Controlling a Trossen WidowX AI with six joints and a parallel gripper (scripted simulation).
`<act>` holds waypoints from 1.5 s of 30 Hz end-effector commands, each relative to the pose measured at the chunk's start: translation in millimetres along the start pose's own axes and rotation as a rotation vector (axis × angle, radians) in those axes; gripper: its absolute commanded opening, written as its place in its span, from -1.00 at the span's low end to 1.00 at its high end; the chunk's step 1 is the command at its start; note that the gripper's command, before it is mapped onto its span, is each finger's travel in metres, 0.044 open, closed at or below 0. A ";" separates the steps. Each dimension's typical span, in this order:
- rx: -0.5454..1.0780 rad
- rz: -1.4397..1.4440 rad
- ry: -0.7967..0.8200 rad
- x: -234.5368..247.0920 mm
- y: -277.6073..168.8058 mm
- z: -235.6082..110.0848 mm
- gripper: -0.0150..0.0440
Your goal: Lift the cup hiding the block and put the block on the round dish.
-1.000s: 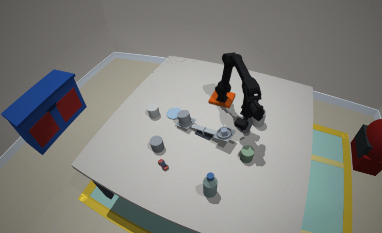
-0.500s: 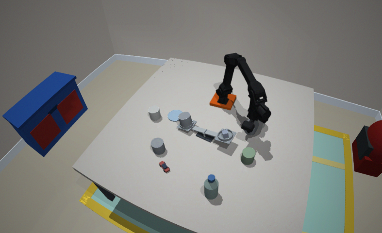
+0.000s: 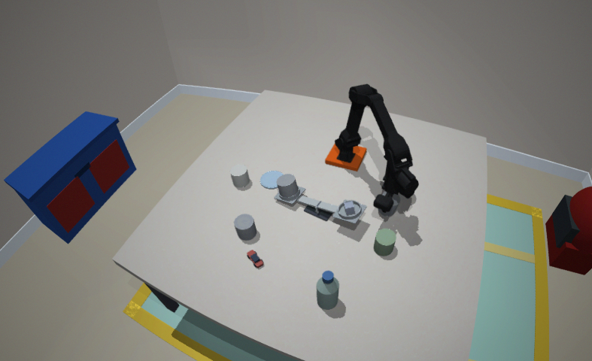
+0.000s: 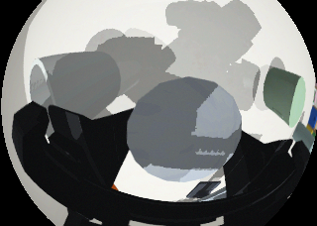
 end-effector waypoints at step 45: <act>-0.035 0.264 -0.065 -24.2 -17.6 -67.4 0.39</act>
Point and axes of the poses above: the point midway between the two fingers, 35 mm back from their tips, its own z axis out along the fingers, its own x axis across the jaws, y = z × x, the point moved 3 cm from there along -z, back along the fingers, and after that the axes turned 4 degrees about z, right-handed, at the moved point
